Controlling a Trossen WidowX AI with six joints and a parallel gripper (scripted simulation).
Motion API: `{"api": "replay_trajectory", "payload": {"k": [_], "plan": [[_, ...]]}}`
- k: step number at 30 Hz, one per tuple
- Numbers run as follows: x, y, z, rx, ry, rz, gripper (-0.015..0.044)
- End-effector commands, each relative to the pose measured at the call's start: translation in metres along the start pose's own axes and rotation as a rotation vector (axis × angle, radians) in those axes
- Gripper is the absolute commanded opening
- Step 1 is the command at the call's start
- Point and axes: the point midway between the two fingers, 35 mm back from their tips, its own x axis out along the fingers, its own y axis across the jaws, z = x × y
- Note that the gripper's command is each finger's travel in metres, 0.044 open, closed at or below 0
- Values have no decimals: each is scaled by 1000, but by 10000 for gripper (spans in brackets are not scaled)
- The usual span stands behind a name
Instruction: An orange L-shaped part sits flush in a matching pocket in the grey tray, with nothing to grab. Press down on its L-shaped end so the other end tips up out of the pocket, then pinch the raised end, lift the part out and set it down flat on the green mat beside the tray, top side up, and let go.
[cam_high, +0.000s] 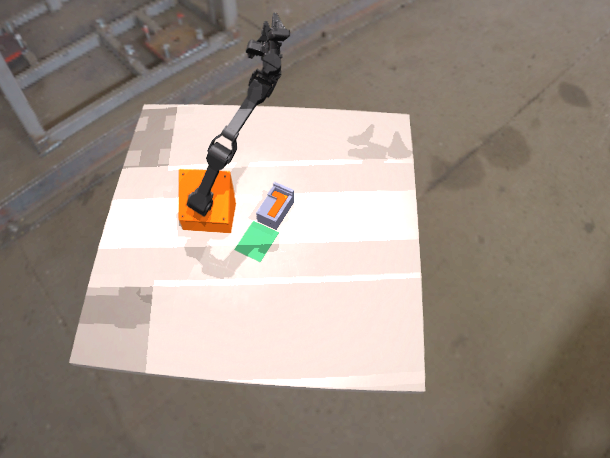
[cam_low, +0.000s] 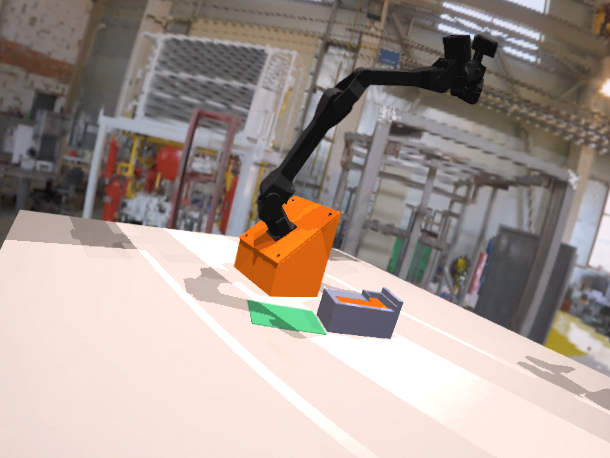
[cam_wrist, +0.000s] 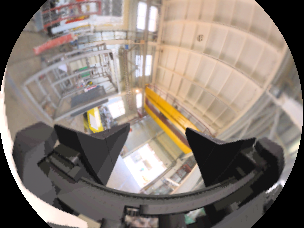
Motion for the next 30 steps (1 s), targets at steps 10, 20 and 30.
{"api": "replay_trajectory", "payload": {"k": [10, 20, 30], "plan": [[-72, 87, -126, 833, 578, 78, 180], [-242, 210, -198, 1614, 1477, -238, 180], [-421, 279, -166, 1678, 2318, -947, 180]]}}
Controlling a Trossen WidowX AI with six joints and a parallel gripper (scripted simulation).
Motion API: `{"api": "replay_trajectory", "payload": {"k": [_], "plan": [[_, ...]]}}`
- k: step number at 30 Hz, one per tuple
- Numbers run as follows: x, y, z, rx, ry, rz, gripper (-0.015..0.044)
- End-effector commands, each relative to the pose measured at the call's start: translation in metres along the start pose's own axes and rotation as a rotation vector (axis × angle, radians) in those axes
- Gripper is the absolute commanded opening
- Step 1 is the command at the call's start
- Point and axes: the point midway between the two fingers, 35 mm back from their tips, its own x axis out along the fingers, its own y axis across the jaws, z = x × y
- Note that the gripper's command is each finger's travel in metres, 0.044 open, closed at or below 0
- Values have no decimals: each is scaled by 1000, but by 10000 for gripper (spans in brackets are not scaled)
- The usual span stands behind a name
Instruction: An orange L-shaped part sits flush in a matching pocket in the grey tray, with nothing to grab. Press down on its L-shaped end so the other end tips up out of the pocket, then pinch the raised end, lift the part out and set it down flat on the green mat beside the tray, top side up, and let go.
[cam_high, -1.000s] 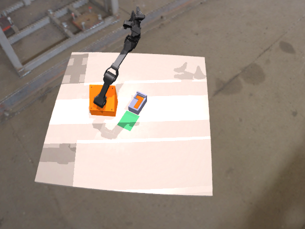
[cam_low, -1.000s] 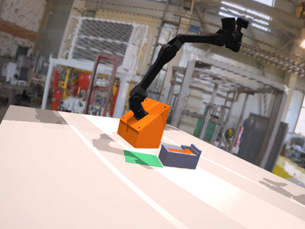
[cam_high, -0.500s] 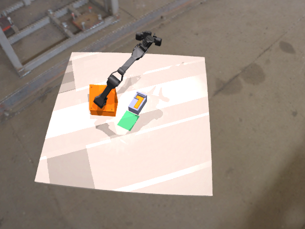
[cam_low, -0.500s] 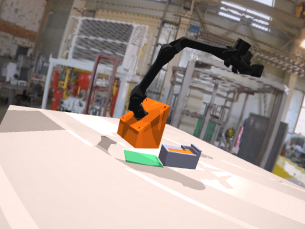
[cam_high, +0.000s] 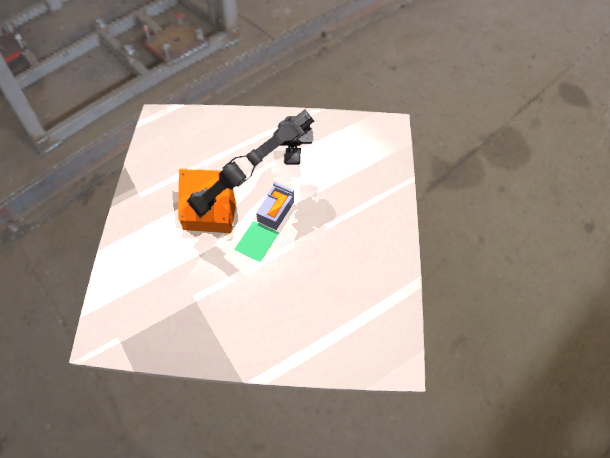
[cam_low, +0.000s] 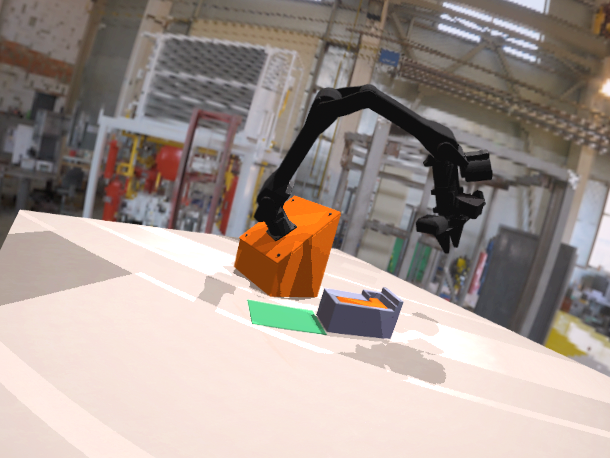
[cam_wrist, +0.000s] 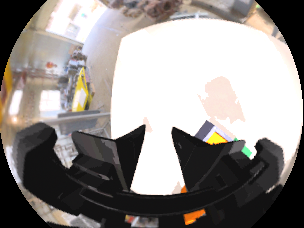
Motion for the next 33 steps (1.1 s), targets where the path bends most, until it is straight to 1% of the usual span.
{"api": "replay_trajectory", "payload": {"k": [1, 3, 5, 11, 18, 33], "plan": [[11, -74, -28, 256, 55, -284, 180], [12, -107, -41, 361, 55, -418, 180], [11, -119, -46, 398, 51, -469, 180], [14, -120, -46, 398, 51, -469, 180], [75, -151, -55, 398, 49, -472, 180], [91, -158, -58, 398, 49, -472, 180]]}}
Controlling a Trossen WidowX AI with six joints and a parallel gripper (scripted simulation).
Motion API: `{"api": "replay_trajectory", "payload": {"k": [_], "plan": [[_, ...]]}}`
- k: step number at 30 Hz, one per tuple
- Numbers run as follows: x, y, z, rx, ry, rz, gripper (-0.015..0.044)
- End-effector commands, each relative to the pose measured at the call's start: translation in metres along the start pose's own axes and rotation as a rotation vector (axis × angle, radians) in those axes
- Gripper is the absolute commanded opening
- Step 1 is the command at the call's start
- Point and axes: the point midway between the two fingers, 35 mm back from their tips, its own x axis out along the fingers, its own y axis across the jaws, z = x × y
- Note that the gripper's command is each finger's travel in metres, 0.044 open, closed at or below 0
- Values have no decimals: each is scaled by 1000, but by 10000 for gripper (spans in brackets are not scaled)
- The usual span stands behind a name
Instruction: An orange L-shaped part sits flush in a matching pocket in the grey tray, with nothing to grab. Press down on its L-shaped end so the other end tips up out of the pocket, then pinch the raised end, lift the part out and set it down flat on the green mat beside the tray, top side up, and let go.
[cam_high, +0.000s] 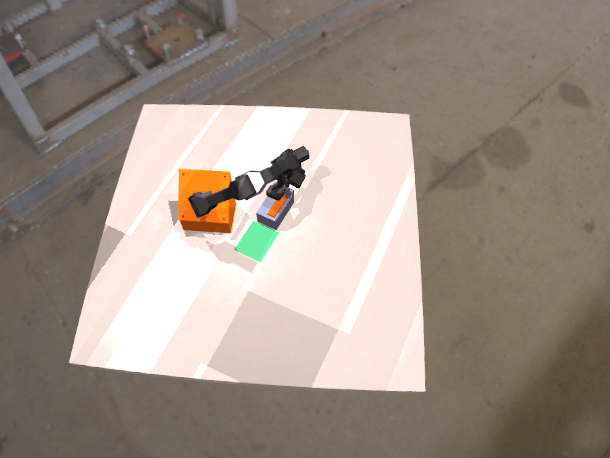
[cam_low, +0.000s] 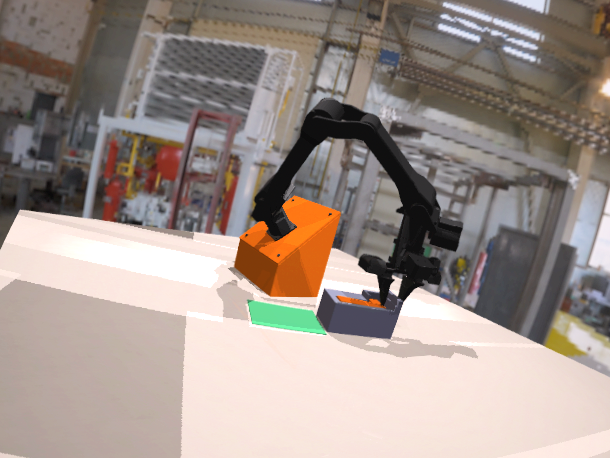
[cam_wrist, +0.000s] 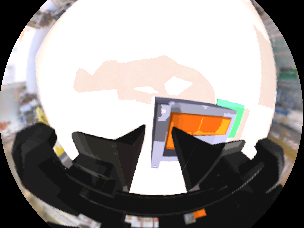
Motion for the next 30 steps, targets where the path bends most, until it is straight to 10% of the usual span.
{"api": "replay_trajectory", "payload": {"k": [1, 30], "plan": [[8, -2, -2, -12, 0, -11, 180], [25, 0, -1, -2, 0, -1, 180]]}}
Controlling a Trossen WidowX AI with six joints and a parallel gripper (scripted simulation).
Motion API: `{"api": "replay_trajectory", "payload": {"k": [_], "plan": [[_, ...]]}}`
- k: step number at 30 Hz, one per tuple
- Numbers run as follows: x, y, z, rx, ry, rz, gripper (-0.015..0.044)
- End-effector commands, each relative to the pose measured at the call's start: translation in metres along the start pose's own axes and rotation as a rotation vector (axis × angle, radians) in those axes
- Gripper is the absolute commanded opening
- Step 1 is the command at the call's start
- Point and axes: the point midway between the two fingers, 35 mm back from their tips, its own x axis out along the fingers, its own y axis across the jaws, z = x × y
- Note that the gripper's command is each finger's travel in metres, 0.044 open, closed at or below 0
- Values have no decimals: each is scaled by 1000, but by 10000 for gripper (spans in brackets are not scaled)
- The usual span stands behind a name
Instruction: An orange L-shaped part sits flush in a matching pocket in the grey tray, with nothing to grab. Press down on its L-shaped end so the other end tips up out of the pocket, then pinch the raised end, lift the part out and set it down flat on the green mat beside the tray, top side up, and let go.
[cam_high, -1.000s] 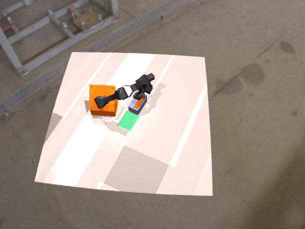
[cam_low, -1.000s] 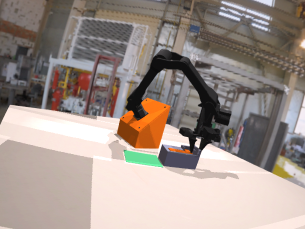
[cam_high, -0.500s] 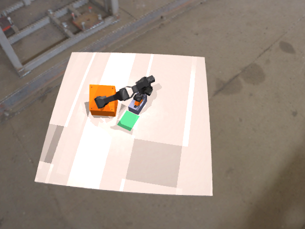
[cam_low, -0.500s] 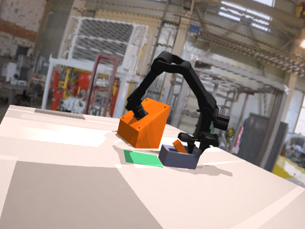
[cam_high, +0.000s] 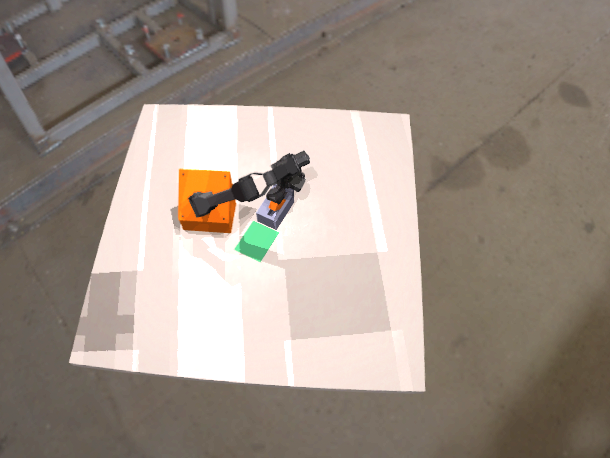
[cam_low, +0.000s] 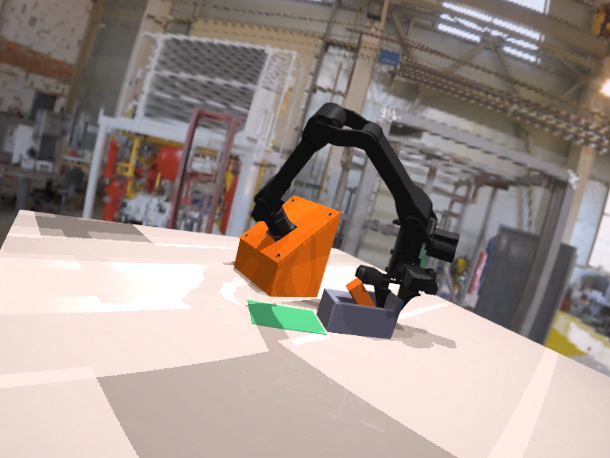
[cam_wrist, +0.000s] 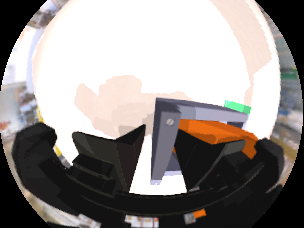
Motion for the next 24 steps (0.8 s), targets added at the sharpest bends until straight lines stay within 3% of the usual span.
{"api": "replay_trajectory", "payload": {"k": [1, 15, 22, 24], "plan": [[0, 0, 0, 0, 0, 0, 180], [-16, 10, -1, -10, -1, -9, 180], [-105, 0, -1, -11, 1, -6, 180], [-109, -1, -2, -11, 1, -7, 180]]}}
